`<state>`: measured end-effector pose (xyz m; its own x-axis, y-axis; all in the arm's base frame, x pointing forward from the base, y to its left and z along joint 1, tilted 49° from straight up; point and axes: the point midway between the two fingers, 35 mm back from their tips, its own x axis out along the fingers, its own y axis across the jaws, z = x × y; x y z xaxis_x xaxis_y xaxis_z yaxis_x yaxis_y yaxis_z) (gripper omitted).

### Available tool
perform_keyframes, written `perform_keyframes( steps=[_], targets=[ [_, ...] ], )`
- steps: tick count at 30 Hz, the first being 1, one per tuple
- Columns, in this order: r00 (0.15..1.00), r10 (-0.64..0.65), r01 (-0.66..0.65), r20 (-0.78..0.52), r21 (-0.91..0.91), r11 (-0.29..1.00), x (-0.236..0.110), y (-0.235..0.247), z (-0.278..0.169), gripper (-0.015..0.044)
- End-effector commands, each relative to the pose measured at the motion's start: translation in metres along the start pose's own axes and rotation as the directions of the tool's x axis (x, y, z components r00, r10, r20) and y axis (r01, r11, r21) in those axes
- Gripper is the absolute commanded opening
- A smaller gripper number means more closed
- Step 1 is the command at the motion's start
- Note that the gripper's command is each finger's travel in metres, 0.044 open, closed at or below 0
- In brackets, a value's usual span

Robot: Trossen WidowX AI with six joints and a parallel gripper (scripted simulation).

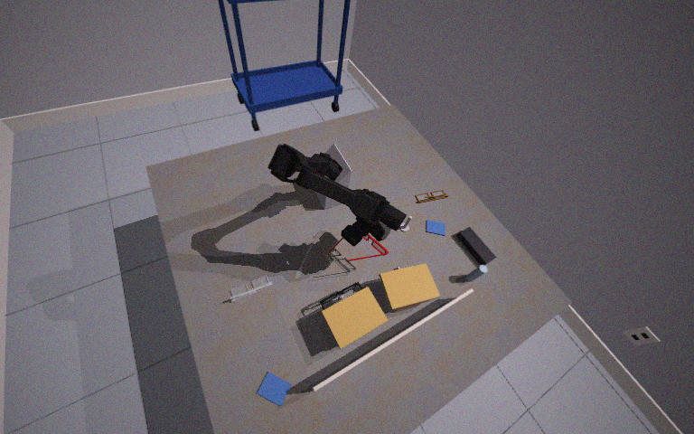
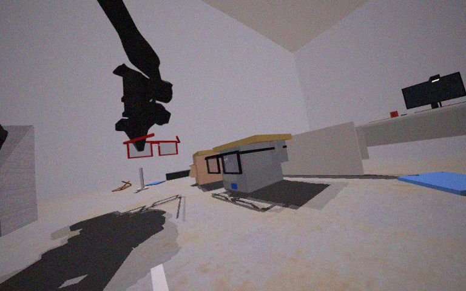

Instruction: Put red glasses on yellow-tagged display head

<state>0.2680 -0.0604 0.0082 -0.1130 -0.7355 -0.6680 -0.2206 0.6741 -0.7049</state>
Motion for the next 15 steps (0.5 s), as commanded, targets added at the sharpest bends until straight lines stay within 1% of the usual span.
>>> perform_keyframes(
  steps=[1, 15],
  targets=[
    [1.0, 0.013, -0.013, 0.009, 0.001, 1.0, -0.005, 0.021, 0.012, 0.0],
    [0.999, 0.038, -0.038, 0.02, -0.006, 0.999, -0.015, 0.1, 0.036, 0.0]
  ],
)
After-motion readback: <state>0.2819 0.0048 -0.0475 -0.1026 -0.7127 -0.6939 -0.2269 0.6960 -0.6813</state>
